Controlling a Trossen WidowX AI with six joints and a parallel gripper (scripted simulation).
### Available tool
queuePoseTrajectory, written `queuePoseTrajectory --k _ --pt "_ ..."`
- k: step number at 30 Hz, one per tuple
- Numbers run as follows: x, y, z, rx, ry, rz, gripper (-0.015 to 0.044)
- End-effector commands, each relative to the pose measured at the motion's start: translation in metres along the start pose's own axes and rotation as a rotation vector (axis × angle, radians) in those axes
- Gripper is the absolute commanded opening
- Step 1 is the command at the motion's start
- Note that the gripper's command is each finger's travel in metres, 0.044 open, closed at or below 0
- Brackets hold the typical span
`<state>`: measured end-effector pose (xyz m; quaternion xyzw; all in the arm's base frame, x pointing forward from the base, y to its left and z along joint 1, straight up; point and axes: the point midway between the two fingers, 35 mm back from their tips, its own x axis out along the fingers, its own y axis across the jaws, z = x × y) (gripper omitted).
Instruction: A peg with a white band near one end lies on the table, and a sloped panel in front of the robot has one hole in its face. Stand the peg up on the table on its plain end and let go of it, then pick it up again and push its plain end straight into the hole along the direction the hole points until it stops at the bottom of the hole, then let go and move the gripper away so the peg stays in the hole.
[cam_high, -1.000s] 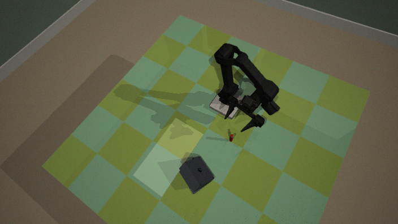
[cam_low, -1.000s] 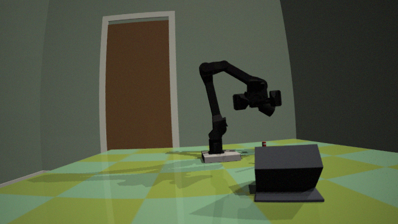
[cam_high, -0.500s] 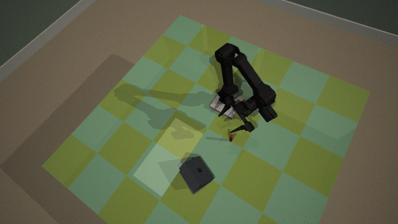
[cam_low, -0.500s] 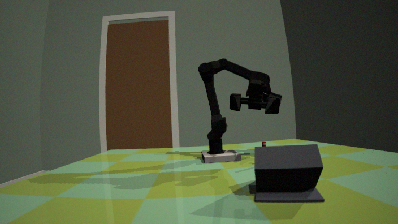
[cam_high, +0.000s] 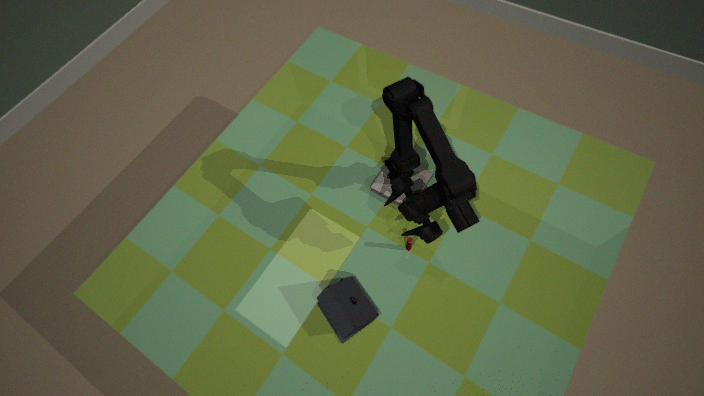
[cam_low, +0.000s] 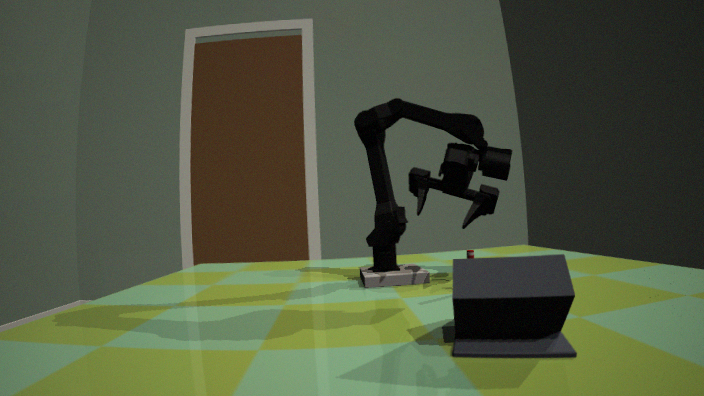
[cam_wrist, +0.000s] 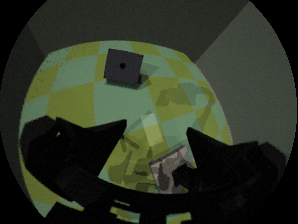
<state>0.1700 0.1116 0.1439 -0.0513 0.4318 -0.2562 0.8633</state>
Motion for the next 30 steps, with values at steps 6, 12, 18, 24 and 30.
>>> queuePoseTrajectory --k 6,12,18,24,30 --pt "0.005 0.012 -0.008 -0.060 0.282 0.058 0.0440" --pt "0.005 0.024 -0.009 -0.097 0.451 0.158 0.0440" --pt "0.001 0.037 -0.002 -0.129 0.588 0.306 0.0440" --pt "-0.002 0.045 0.005 -0.145 0.646 0.410 0.0440" --pt "-0.002 0.045 0.005 -0.145 0.646 0.410 0.0440"
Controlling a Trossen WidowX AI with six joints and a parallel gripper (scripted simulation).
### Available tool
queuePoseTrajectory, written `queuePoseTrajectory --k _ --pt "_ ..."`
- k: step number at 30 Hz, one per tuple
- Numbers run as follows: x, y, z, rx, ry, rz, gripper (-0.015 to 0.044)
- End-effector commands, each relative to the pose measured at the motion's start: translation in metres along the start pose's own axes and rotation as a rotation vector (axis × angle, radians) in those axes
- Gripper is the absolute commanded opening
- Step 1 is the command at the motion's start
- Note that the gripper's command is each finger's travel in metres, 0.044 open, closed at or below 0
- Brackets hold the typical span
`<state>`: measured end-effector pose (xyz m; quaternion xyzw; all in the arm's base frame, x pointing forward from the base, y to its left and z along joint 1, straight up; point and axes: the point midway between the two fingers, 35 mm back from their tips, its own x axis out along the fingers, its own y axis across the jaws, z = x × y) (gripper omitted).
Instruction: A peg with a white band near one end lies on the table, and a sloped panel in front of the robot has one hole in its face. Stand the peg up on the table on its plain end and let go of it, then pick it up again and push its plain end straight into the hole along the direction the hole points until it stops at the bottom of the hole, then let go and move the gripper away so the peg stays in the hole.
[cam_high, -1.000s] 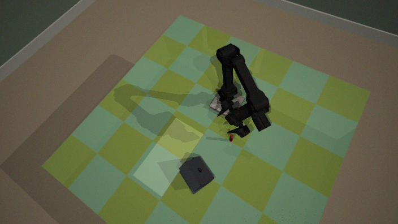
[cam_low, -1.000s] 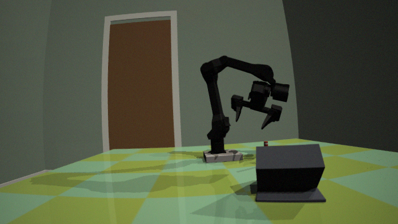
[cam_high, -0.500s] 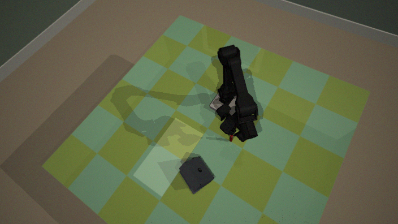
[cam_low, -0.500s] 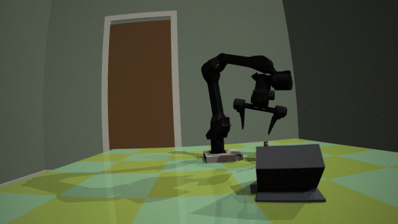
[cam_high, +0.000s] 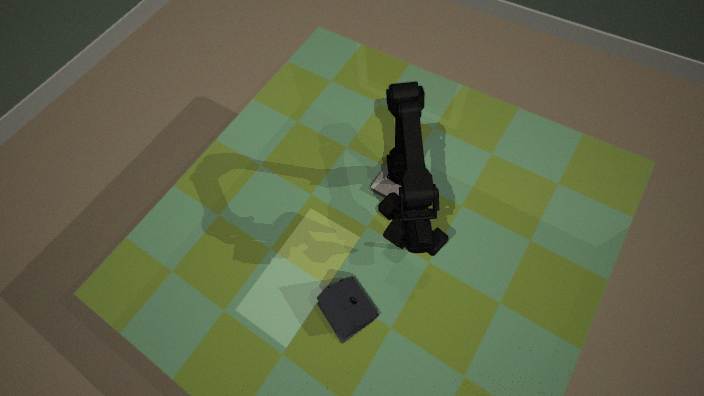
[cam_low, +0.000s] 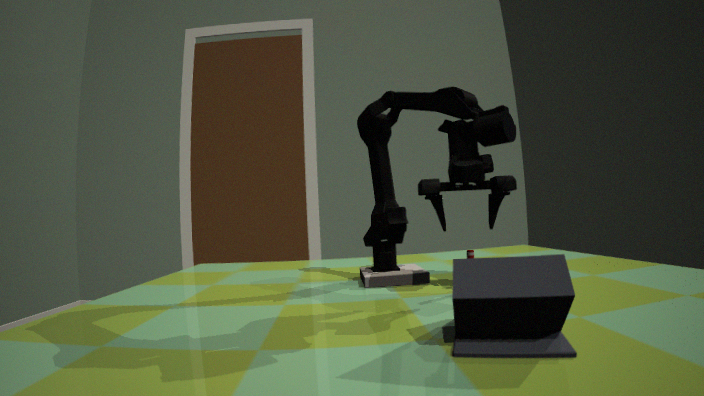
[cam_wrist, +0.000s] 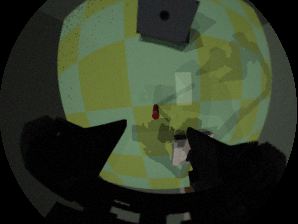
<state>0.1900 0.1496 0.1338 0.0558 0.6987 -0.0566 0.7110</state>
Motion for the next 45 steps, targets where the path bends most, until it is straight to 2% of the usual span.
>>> queuePoseTrajectory --k 1,45 --pt "-0.001 0.002 0.001 -0.005 0.004 0.013 0.0440" --pt "0.070 0.004 0.001 -0.062 0.003 0.013 0.0440"
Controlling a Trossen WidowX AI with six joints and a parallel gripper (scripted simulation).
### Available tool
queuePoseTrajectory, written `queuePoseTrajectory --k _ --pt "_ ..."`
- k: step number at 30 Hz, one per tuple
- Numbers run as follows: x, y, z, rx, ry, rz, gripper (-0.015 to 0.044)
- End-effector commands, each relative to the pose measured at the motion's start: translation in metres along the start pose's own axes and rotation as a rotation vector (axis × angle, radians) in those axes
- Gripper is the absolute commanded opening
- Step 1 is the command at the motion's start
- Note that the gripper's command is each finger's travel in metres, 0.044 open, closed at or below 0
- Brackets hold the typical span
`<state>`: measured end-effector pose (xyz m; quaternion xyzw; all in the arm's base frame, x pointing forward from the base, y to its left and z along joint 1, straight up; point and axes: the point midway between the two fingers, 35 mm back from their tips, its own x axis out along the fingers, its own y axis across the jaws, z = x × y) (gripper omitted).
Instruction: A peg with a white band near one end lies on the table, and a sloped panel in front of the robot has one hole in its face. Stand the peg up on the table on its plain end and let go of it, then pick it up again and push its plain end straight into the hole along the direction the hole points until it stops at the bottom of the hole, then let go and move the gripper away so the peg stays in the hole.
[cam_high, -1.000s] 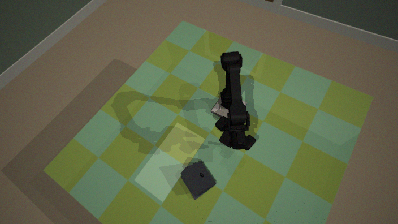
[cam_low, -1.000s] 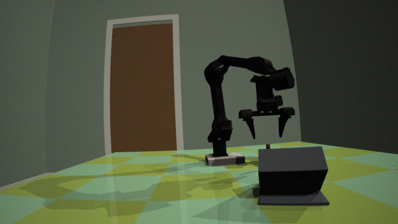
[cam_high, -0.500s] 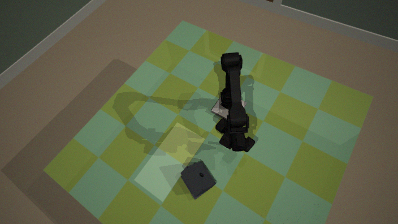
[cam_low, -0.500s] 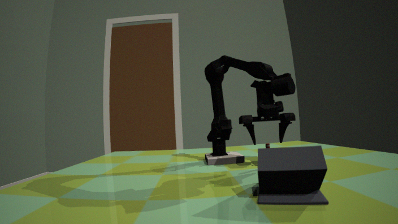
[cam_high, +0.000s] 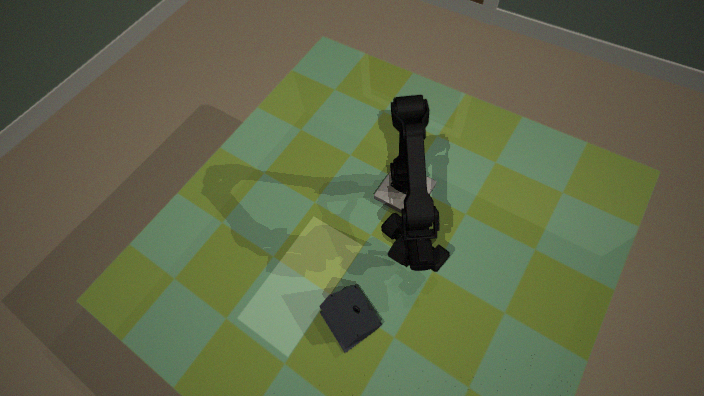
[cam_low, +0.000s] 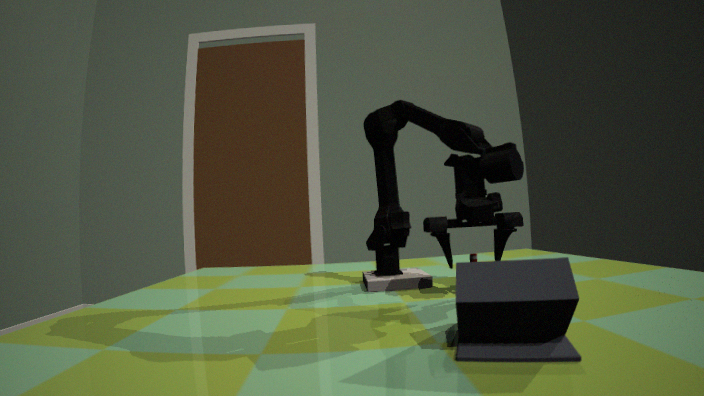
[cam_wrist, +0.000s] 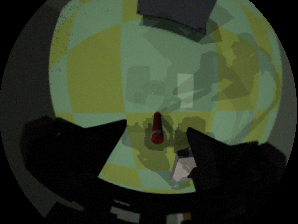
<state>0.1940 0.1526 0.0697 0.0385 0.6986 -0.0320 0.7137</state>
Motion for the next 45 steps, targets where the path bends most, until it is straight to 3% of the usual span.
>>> queuePoseTrajectory --k 1,10,25,32,45 --pt "0.008 0.000 -0.001 -0.003 0.006 0.002 0.0440" --pt "0.018 -0.001 -0.002 -0.003 0.006 0.002 0.0440" --pt "0.015 -0.001 -0.001 0.000 0.002 -0.002 0.0046" --pt "0.015 -0.001 -0.001 0.000 0.002 -0.002 0.0000" --pt "-0.023 0.001 0.001 -0.002 0.004 0.000 0.0000"
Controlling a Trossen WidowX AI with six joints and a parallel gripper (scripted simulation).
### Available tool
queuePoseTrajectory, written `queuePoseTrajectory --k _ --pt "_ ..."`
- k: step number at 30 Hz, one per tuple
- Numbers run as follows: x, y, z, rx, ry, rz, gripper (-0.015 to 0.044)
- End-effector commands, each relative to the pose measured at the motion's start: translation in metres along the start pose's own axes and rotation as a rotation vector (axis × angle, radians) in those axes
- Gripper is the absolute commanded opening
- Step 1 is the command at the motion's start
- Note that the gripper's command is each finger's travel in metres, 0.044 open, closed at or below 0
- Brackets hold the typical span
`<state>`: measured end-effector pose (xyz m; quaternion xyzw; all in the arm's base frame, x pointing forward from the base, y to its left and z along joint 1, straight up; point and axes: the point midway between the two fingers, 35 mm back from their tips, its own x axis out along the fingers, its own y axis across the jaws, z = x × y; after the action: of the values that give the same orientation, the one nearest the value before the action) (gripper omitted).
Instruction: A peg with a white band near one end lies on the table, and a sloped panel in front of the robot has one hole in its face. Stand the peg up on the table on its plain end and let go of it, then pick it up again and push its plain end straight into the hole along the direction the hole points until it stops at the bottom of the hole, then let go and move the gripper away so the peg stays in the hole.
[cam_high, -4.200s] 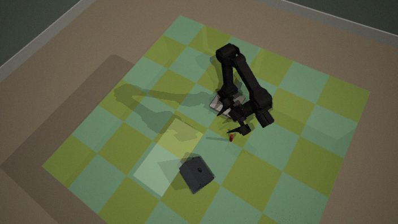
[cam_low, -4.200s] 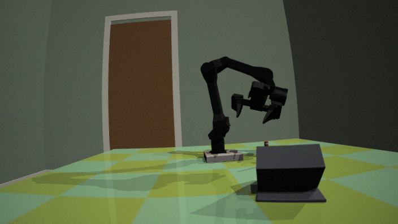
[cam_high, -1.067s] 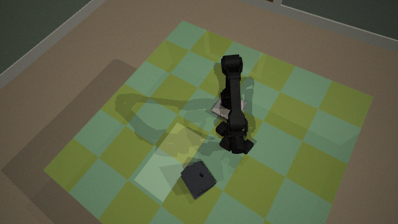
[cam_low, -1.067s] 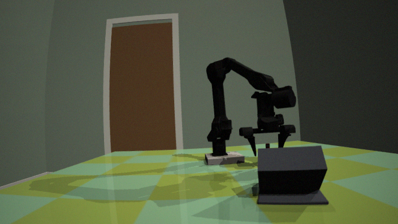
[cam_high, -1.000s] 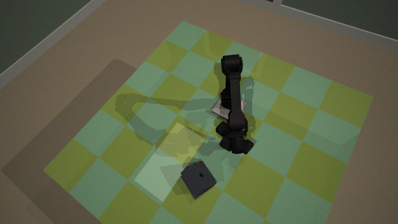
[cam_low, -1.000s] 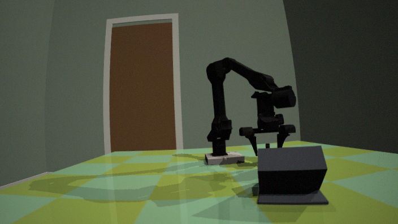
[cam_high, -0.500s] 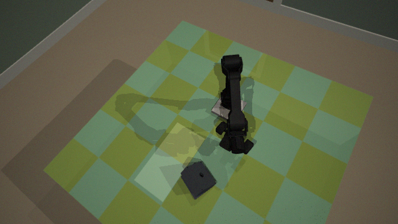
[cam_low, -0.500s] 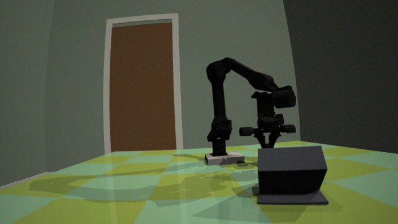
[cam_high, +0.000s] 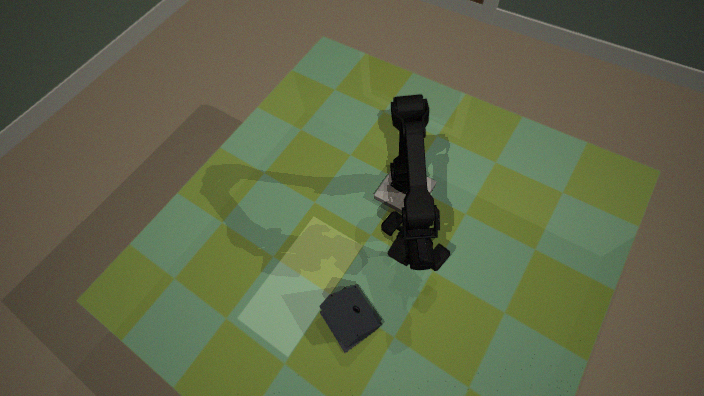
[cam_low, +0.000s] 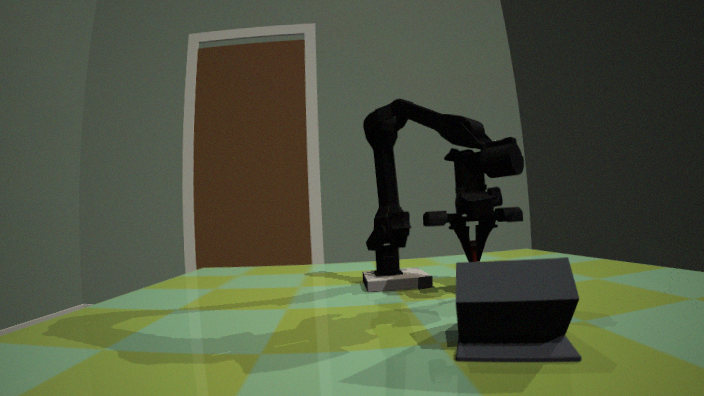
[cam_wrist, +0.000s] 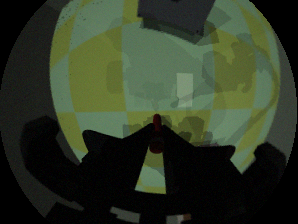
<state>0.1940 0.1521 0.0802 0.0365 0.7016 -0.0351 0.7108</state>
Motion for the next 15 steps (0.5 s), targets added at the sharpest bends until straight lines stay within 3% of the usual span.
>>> queuePoseTrajectory --k 1,15 --pt "-0.016 0.001 0.001 -0.003 -0.004 0.008 0.0000" --pt "-0.054 -0.001 0.003 -0.008 -0.008 0.008 0.0000"
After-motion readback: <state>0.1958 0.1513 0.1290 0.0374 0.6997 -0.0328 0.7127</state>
